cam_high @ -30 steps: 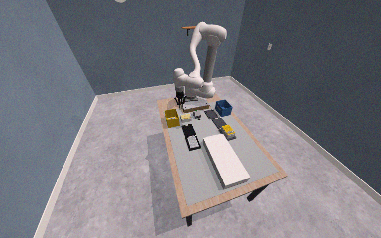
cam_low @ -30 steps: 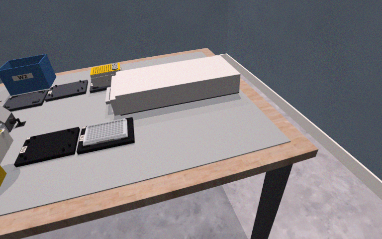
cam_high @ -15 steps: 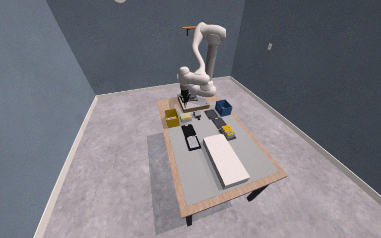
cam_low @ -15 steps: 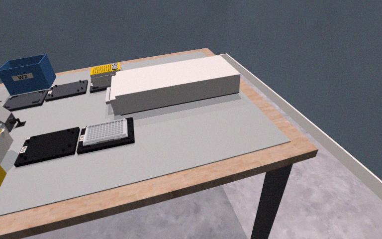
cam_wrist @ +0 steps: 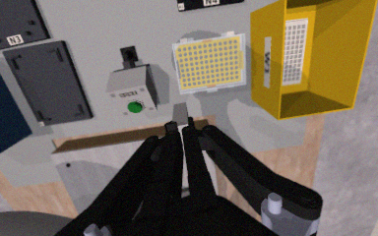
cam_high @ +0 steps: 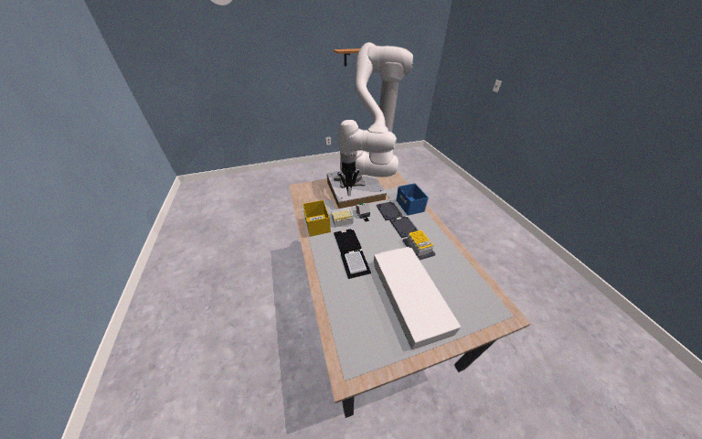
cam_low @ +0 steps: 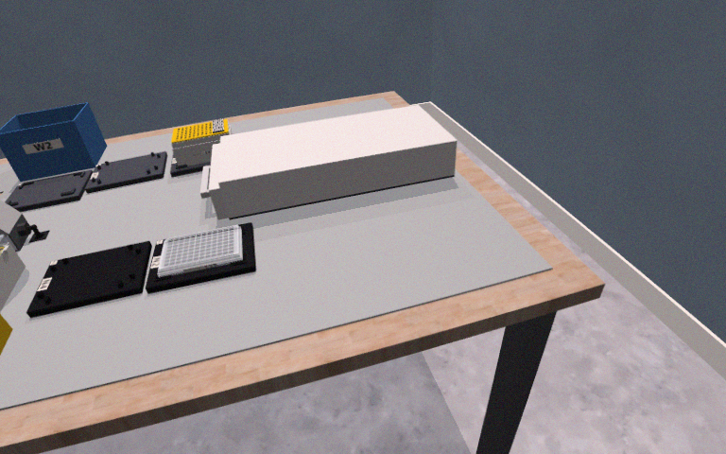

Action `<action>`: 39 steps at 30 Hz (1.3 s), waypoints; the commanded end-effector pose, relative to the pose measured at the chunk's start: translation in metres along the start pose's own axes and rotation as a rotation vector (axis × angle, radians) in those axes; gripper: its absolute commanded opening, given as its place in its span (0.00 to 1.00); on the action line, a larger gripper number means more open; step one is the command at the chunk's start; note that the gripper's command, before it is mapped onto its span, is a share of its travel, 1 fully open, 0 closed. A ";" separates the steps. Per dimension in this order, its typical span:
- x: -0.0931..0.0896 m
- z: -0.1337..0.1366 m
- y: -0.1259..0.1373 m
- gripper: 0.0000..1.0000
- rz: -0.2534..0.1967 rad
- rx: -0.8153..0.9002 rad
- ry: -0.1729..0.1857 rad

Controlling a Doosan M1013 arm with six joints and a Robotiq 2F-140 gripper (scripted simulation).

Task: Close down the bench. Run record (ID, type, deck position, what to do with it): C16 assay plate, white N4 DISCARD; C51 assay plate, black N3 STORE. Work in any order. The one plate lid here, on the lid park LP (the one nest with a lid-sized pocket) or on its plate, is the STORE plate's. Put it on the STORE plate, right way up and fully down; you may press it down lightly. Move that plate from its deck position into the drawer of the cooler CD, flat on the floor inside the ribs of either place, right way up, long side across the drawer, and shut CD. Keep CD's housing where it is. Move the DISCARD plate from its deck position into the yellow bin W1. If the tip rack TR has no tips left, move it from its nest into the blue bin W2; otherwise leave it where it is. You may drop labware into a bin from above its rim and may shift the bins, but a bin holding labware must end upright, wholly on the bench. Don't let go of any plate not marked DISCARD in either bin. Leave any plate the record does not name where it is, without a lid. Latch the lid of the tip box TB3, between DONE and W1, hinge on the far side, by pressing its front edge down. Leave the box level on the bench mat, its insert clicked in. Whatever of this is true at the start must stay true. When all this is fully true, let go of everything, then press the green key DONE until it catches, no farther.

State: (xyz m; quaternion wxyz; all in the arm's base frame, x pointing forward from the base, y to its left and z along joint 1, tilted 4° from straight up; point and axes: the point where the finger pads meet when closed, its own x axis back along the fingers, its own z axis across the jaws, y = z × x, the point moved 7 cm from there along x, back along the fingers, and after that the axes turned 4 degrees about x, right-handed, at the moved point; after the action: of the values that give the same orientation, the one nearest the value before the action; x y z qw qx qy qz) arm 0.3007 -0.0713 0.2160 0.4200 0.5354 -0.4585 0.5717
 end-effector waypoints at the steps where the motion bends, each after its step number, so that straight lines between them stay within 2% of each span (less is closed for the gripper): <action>1: 0.002 -0.013 0.000 0.00 -0.001 -0.001 0.001; 24: 0.013 -0.091 0.003 0.00 -0.001 -0.001 0.001; 36: 0.013 -0.091 0.003 0.00 -0.001 -0.001 0.001; 39: 0.005 -0.091 0.003 0.00 -0.001 -0.001 0.001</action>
State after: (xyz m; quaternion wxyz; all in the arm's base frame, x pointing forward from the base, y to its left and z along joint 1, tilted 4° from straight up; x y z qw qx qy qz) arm 0.2769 0.0162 0.2258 0.4206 0.5351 -0.4582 0.5716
